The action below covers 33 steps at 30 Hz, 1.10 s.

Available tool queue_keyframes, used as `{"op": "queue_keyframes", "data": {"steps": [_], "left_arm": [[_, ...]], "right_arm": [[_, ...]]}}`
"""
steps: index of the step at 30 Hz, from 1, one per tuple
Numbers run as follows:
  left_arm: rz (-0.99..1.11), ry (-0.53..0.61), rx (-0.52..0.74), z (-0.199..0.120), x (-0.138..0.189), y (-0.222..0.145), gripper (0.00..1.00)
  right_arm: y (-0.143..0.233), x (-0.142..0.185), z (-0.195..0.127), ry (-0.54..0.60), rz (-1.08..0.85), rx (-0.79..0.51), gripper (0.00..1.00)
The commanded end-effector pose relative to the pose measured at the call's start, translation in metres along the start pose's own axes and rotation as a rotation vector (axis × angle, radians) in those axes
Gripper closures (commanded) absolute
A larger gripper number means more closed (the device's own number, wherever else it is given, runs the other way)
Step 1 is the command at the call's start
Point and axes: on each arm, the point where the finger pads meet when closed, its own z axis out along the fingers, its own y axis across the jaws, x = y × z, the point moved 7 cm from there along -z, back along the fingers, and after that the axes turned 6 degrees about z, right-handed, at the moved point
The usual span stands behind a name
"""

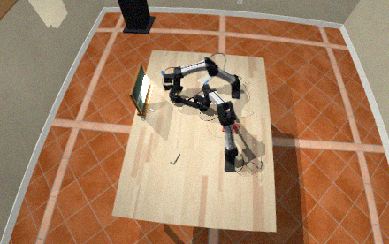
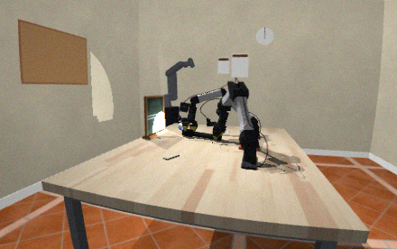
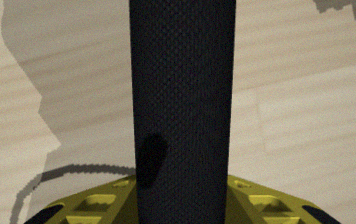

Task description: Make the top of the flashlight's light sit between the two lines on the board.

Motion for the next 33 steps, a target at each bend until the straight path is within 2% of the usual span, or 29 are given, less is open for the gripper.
{"op": "queue_keyframes", "data": {"steps": [1, 10, 11, 21, 22, 31, 33], "left_arm": [[0.019, -0.038, 0.028, -0.016, -0.003, -0.003, 0.70], [0.019, -0.038, 0.028, -0.016, -0.003, -0.003, 0.70], [0.019, -0.038, 0.028, -0.016, -0.003, -0.003, 0.70], [0.019, -0.039, 0.029, -0.016, -0.003, -0.003, 0.70], [0.019, -0.039, 0.029, -0.016, -0.003, -0.003, 0.70], [0.020, -0.038, 0.024, -0.016, -0.003, -0.002, 0.70], [0.020, -0.038, 0.024, -0.016, -0.003, -0.002, 0.70]], "right_arm": [[-0.002, -0.001, 0.018, 0.008, 0.004, 0.017, 0.00], [-0.001, -0.001, 0.028, 0.005, 0.002, 0.015, 0.00], [-0.003, -0.001, 0.028, 0.008, 0.006, 0.018, 0.50], [-0.004, -0.001, 0.030, 0.017, 0.011, 0.013, 0.50], [0.000, 0.000, 0.023, 0.004, 0.011, 0.070, 0.50], [0.007, 0.001, 0.021, -0.008, 0.017, 0.186, 0.50], [0.011, -0.004, 0.022, -0.021, 0.003, 0.135, 0.50]]}}
